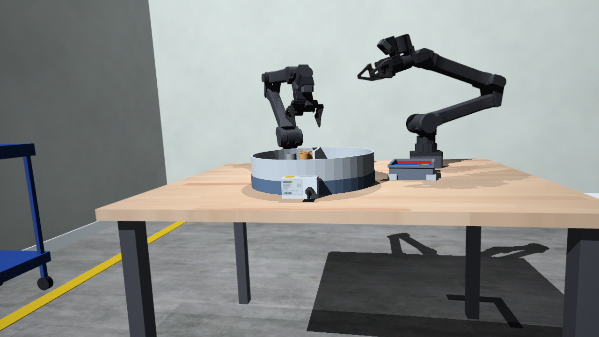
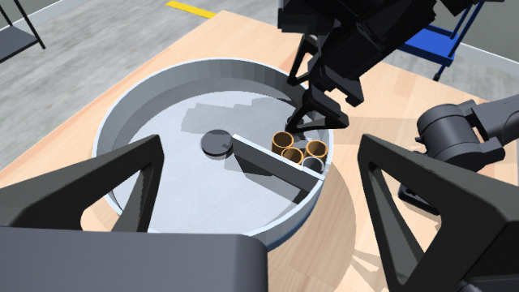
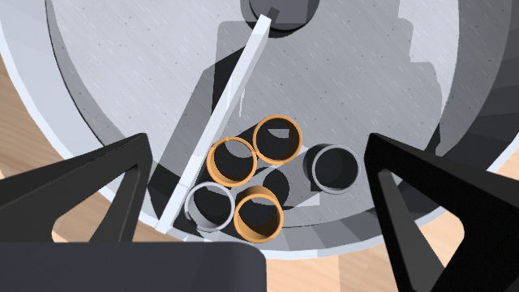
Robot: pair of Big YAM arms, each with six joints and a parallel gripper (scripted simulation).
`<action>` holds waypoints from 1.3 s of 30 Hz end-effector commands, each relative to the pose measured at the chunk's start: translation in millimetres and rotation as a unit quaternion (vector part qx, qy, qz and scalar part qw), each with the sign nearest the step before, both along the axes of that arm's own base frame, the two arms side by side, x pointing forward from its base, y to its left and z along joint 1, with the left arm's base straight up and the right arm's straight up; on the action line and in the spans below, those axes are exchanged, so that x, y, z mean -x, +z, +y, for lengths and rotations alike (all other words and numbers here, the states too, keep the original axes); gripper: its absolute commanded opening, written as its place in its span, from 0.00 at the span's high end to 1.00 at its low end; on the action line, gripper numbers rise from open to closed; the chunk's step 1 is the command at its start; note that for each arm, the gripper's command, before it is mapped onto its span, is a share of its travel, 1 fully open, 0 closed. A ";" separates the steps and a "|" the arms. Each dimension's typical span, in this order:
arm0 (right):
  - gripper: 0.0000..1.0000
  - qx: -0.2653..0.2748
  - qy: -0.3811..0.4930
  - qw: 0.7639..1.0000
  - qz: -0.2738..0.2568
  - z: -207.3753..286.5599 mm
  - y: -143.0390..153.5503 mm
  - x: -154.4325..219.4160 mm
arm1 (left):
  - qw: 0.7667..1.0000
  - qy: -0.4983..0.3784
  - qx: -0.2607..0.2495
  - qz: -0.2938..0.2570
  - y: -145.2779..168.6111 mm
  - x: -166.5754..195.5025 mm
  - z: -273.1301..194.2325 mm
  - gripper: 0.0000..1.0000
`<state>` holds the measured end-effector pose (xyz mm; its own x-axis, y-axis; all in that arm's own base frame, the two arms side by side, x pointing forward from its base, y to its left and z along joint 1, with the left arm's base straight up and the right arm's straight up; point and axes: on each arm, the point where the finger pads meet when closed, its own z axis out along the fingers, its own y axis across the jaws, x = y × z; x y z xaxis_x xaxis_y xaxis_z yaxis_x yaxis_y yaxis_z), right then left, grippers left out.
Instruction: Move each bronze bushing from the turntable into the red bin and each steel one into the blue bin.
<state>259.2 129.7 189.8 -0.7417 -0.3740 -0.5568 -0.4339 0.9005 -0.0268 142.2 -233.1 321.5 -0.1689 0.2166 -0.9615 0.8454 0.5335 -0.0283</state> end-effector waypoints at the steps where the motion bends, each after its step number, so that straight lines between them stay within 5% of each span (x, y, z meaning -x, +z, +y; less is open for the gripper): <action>1: 0.00 -0.014 -0.017 1.000 -0.023 -16.2 24.0 -4.0 | 0.998 -0.044 0.021 -0.035 -3.1 11.9 -22.4 0.00; 14: 0.00 -0.022 -0.029 0.999 -0.017 -22.1 20.2 -2.8 | 0.996 -0.064 0.041 -0.038 -5.3 21.3 -28.6 0.00; 20: 0.68 0.027 0.047 0.998 -0.025 -26.2 29.9 -11.2 | 0.996 -0.064 0.047 -0.042 7.1 22.0 -27.0 0.00; 21: 0.71 0.039 0.067 0.997 -0.021 -27.1 27.5 -12.0 | 0.996 -0.059 0.044 -0.047 7.3 19.1 -25.3 0.00; 30: 0.71 0.088 0.188 0.978 0.032 -33.3 10.4 -18.4 | 0.996 -0.059 0.043 -0.054 60.3 36.1 25.7 0.00; 39: 0.71 0.081 0.180 0.979 0.038 -32.4 11.3 -19.8 | 0.996 -0.066 0.043 -0.049 86.1 66.6 72.2 0.00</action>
